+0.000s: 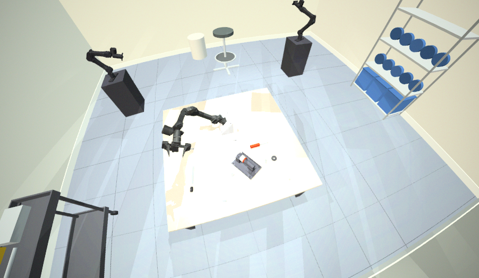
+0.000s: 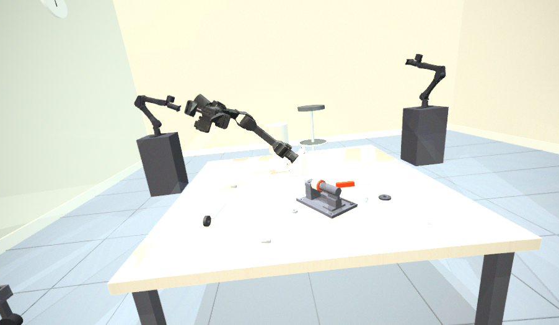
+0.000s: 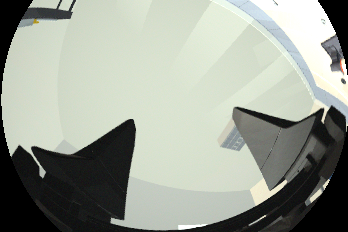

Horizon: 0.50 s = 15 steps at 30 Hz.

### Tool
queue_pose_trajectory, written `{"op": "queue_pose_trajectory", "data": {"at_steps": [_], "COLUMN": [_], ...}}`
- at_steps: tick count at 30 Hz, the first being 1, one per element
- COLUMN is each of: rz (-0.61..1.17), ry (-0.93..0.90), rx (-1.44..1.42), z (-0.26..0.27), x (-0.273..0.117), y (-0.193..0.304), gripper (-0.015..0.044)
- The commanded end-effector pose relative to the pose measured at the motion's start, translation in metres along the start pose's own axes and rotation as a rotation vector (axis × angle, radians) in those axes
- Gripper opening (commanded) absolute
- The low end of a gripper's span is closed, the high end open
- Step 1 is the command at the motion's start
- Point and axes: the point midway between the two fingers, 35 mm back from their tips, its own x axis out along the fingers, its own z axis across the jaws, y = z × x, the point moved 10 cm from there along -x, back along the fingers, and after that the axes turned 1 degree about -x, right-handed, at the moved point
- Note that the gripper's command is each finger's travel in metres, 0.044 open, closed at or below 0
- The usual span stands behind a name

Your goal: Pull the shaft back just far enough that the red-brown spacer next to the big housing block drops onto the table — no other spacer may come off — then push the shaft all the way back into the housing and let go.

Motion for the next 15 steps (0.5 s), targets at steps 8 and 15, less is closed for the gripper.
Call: {"op": "queue_pose_trajectory", "data": {"at_steps": [8, 15], "rz": [-0.069, -0.086], "ry": [0.234, 0.591], "rx": [-0.204, -0.581], "z": [-0.064, -0.154], "x": [0.033, 0.058], "y": [-0.001, 0.002], "gripper": [0.044, 0.044]}}
